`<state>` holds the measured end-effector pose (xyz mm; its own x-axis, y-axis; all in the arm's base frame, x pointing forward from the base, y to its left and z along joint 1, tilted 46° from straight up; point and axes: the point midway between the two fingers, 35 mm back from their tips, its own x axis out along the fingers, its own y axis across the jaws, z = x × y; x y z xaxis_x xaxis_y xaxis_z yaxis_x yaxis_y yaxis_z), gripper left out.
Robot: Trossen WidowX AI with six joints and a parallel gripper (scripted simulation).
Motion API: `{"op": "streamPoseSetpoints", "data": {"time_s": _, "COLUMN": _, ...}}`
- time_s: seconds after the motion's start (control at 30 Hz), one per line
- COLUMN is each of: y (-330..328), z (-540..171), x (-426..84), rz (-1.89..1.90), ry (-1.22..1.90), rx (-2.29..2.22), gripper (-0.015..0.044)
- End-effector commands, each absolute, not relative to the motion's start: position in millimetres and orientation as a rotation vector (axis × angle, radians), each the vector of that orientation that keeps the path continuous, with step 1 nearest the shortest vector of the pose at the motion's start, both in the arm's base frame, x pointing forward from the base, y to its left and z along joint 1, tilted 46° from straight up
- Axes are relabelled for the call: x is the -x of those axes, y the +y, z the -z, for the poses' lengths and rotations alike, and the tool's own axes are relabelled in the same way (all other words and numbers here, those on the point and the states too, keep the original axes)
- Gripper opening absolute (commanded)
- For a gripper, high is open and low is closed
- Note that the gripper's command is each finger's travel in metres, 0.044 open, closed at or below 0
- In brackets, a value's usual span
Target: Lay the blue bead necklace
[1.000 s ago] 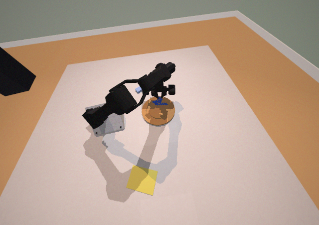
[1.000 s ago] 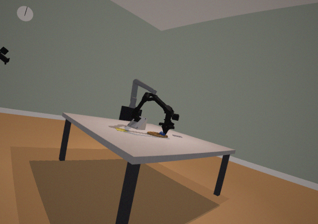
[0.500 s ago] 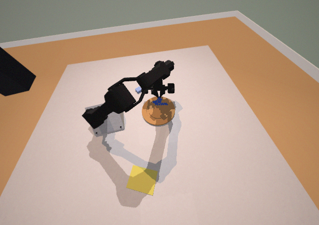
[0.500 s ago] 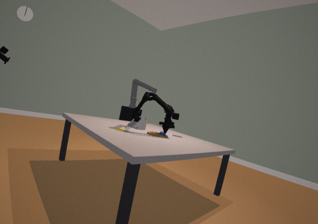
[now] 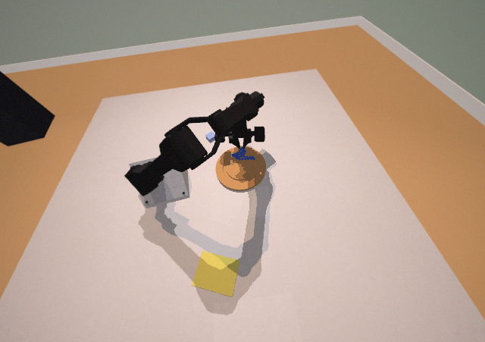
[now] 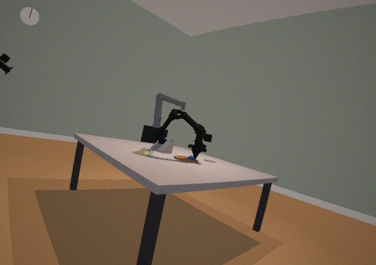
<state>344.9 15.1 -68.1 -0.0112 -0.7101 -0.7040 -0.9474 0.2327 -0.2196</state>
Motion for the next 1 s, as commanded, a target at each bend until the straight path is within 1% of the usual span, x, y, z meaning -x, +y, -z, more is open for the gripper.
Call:
{"op": "streamPoseSetpoints", "data": {"time_s": 0.0, "y": 15.2, "z": 67.9, "x": -344.9, "rz": -0.413, "ry": 1.778, "rx": 1.536, "gripper": 0.0157}}
{"op": "streamPoseSetpoints", "data": {"time_s": 0.37, "y": 15.6, "z": 67.9, "x": -344.5, "rz": -0.416, "ry": 1.782, "rx": 1.535, "gripper": 0.0440}}
{"op": "streamPoseSetpoints", "data": {"time_s": 0.9, "y": 15.6, "z": 67.9, "x": -344.5, "rz": -0.417, "ry": 1.784, "rx": 1.532, "gripper": 0.0440}}
{"op": "streamPoseSetpoints", "data": {"time_s": 0.97, "y": 15.6, "z": 66.5, "x": -344.0, "rz": -0.356, "ry": 1.781, "rx": 1.487, "gripper": 0.0387}}
